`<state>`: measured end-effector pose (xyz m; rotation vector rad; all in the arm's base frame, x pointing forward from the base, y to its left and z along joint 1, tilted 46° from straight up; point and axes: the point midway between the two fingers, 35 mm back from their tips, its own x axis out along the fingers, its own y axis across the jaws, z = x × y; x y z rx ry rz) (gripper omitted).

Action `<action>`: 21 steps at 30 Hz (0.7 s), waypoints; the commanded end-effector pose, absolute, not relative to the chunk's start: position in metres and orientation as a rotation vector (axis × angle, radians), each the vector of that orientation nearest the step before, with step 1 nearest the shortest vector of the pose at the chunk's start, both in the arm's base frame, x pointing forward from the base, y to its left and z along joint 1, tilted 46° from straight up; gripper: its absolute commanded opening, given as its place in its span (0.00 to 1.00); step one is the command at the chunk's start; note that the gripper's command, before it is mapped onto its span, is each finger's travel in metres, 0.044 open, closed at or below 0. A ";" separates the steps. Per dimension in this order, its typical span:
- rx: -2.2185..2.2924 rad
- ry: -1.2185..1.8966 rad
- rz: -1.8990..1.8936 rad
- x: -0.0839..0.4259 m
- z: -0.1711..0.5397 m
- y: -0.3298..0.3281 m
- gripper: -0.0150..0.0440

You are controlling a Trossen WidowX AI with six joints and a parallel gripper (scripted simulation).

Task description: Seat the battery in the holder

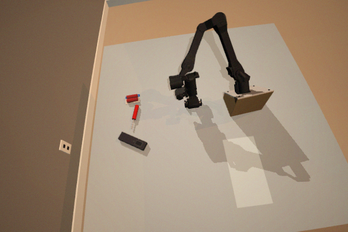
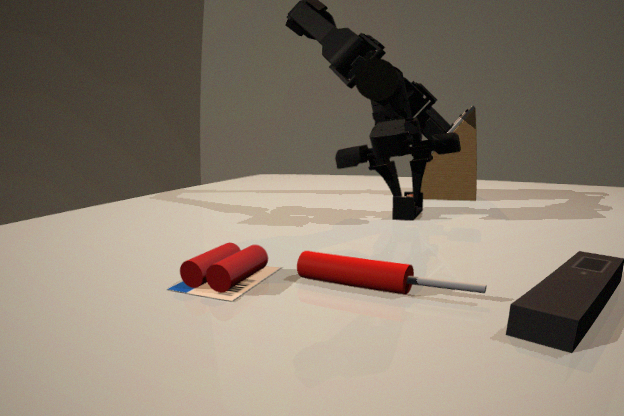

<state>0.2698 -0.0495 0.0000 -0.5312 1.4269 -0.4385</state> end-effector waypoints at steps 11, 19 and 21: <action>-0.530 1.432 -0.441 0.279 0.000 -0.049 0.37; -0.530 1.432 -0.441 0.279 0.000 -0.049 0.37; -0.530 1.432 -0.441 0.279 0.000 -0.049 0.37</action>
